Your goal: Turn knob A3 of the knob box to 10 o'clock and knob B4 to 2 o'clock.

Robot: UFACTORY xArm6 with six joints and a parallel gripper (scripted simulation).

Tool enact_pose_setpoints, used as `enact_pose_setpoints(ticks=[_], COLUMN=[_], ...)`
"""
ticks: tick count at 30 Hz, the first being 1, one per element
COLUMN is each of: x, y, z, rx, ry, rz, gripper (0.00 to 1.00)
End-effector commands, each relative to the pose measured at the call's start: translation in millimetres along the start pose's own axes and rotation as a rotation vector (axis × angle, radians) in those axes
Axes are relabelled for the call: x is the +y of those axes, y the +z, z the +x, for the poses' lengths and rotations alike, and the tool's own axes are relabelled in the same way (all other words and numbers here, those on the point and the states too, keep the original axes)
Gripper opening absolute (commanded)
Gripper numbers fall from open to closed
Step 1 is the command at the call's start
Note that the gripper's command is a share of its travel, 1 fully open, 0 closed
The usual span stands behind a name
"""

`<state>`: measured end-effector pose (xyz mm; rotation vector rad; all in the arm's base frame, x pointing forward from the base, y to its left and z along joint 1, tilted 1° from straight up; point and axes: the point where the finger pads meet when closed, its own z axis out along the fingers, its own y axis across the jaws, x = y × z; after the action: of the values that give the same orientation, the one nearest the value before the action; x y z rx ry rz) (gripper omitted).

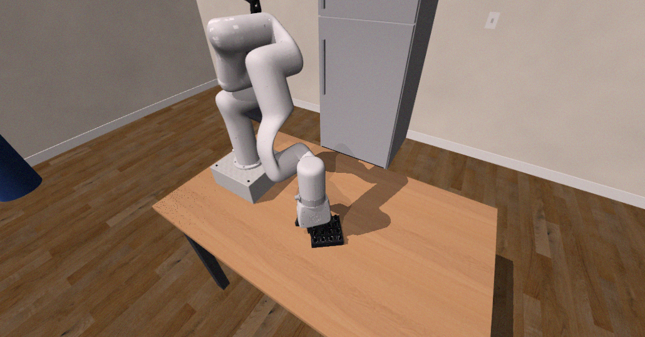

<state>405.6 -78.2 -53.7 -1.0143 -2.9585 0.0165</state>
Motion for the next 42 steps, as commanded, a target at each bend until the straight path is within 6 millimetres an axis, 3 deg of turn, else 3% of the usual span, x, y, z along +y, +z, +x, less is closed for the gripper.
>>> enact_pose_setpoints(ticks=[1,8,9,42], x=[0.7,0.7,0.7,0.7], y=[-1.1,-1.1,-1.1,-1.1], z=[-1.3,-1.3,-1.3,-1.3], rx=[-0.003,-0.003,-0.003,-0.003], ry=[0.000,0.000,0.000,0.005], rz=[-0.002,-0.002,-0.002,-0.002], gripper=[0.19,0.19,0.08,0.08])
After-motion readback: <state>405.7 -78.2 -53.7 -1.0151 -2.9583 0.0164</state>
